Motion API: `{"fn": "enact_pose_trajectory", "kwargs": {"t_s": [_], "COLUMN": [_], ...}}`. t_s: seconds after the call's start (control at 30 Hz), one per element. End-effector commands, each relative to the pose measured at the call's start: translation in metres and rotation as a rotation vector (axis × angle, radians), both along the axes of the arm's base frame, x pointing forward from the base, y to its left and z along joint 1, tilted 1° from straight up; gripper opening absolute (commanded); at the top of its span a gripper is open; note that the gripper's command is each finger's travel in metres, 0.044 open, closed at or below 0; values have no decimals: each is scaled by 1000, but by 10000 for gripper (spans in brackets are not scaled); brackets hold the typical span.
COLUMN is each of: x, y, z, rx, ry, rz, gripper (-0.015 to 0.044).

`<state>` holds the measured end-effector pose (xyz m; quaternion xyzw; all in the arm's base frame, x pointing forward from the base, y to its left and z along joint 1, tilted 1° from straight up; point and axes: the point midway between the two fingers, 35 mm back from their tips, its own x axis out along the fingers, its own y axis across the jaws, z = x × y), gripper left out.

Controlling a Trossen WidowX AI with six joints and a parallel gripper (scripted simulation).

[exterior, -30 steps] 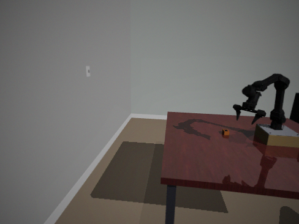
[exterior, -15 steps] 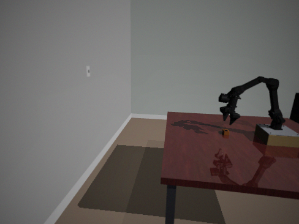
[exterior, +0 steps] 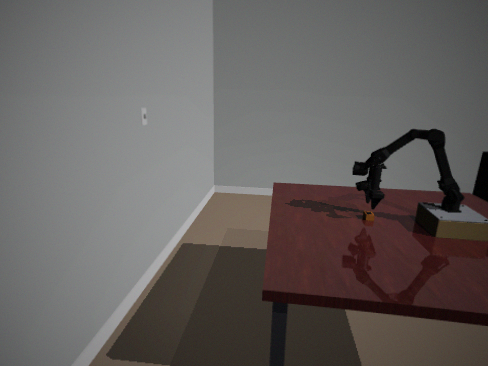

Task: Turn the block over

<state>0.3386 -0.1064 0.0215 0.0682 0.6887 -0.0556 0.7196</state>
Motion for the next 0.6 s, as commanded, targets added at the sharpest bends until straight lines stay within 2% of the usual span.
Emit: {"fn": "enact_pose_trajectory", "kwargs": {"t_s": [0.0,0.57], "x": [-3,0], "y": [-1,-4], "z": [-10,-39], "rx": [1,1], "ry": [10,10], "rz": [-8,-8], "gripper": [440,440]}}
